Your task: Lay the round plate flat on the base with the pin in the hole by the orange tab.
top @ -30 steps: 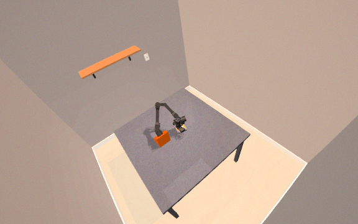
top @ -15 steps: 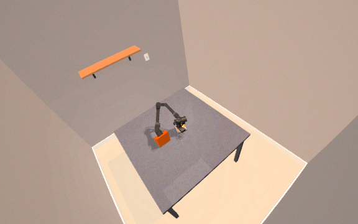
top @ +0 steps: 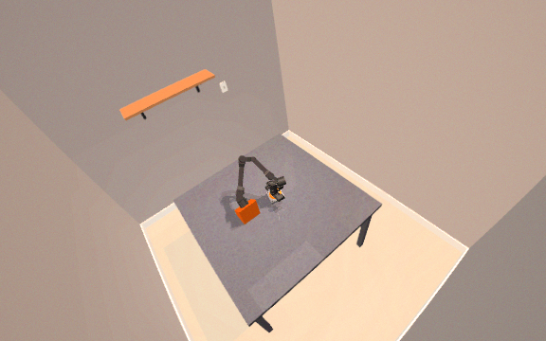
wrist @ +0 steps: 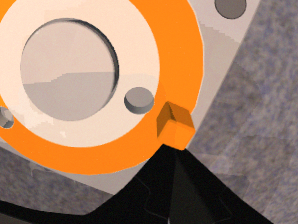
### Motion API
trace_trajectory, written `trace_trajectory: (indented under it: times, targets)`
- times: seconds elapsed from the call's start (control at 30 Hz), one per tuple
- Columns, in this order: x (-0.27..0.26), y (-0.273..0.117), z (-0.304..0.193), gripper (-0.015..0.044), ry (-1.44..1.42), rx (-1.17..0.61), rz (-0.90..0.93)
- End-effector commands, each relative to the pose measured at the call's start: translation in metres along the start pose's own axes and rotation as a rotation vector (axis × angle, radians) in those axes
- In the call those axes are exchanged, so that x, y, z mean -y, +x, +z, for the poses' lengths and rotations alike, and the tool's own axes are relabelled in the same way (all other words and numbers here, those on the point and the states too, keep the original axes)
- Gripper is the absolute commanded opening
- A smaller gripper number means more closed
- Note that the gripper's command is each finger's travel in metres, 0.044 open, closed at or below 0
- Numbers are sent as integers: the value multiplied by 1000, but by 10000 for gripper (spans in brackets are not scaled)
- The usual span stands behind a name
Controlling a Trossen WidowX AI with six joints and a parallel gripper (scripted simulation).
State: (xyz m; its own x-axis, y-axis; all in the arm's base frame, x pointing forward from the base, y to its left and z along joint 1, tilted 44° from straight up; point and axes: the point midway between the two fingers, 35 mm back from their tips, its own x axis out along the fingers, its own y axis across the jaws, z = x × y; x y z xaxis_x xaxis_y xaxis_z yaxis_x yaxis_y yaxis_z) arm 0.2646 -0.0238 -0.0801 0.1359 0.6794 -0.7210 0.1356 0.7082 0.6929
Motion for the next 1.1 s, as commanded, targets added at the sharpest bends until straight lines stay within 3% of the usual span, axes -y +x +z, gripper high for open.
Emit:
trace_trajectory:
  times: [0.0,1.07]
  targets:
    - [1,-1,7,0,-14,9,0]
    - [3,-4,41,0,-15,10,0]
